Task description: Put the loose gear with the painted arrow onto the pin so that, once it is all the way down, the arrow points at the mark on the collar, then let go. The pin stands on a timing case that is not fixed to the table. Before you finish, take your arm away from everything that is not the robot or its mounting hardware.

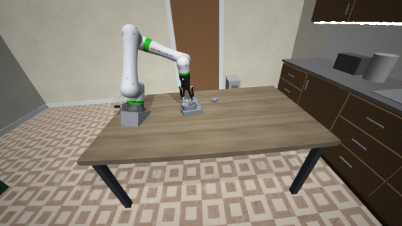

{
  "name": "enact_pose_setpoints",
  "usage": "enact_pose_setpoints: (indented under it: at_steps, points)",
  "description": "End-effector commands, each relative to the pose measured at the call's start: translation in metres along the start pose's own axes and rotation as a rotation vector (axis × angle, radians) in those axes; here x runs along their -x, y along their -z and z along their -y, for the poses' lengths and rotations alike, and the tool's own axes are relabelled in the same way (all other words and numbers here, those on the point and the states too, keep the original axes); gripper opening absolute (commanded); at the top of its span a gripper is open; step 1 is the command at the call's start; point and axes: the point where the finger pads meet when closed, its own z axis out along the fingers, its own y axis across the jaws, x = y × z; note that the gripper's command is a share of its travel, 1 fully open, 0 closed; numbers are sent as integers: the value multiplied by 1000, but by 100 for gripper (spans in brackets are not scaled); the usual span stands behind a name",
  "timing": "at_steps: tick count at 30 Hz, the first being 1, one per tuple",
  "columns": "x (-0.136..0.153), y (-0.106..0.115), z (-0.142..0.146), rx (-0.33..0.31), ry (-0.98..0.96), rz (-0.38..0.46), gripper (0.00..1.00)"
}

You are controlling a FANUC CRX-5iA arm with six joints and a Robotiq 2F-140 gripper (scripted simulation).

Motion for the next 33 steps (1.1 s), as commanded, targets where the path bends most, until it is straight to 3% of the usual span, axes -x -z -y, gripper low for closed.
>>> enact_pose_setpoints:
  at_steps: [1,33]
  points:
    - [0,0,0,0,0,0,0]
    - [0,9,0,0,0,0,0]
